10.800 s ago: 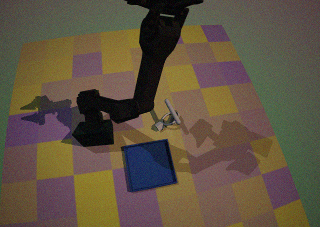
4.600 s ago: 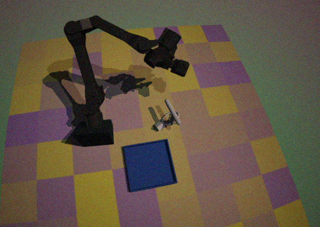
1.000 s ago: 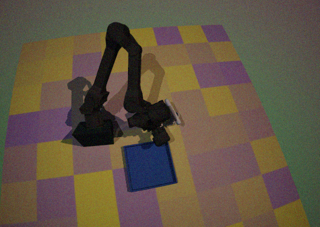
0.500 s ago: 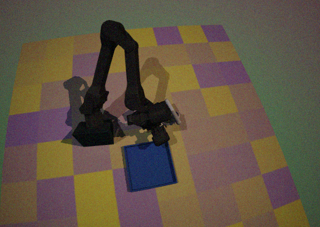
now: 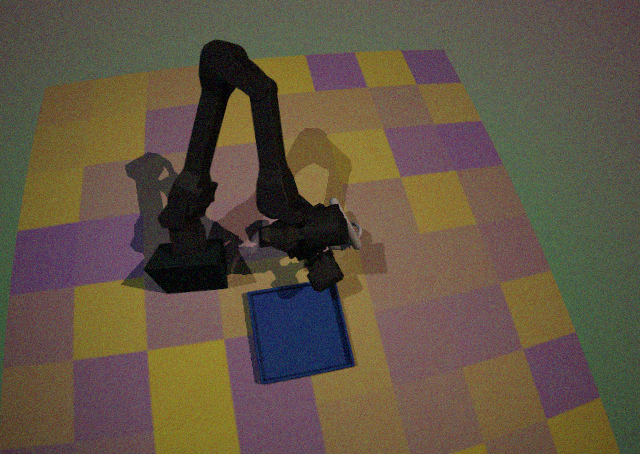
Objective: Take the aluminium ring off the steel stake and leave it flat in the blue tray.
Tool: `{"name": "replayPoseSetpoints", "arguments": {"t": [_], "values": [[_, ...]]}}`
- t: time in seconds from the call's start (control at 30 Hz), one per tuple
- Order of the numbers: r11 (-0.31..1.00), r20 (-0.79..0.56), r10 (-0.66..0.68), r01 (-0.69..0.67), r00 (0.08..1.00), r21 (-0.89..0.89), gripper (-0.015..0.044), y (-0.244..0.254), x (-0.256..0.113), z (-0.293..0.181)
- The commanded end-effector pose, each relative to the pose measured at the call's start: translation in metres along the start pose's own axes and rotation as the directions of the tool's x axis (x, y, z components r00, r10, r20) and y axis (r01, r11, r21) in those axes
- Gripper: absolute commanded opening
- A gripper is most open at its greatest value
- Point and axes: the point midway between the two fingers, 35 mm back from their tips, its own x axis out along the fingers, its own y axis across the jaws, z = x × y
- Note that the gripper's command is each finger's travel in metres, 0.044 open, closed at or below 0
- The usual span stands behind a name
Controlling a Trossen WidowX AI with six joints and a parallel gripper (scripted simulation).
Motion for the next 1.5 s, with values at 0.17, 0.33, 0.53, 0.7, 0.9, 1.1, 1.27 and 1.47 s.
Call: {"name": "replayPoseSetpoints", "arguments": {"t": [0.17,0.33,0.53,0.7,0.9,1.1,1.27,1.47], "values": [[1.000,-0.062,0.006,-0.006,0.998,0.012,0.0000,-0.011,-0.001,0.004],[1.000,-0.096,0.017,-0.015,0.995,0.019,0.0000,-0.014,-0.003,0.006],[0.999,-0.137,0.034,-0.030,0.990,0.028,0.0000,-0.016,-0.005,0.008],[0.998,-0.169,0.051,-0.045,0.984,0.036,0.0000,-0.017,-0.008,0.011],[0.997,-0.207,0.075,-0.067,0.975,0.047,0.0000,-0.018,-0.012,0.014],[0.994,-0.239,0.102,-0.091,0.966,0.058,0.0000,-0.017,-0.016,0.018],[0.992,-0.255,0.119,-0.106,0.960,0.065,0.0000,-0.016,-0.019,0.020],[0.988,-0.253,0.149,-0.133,0.956,0.079,0.0000,-0.021,-0.022,0.021]]}}
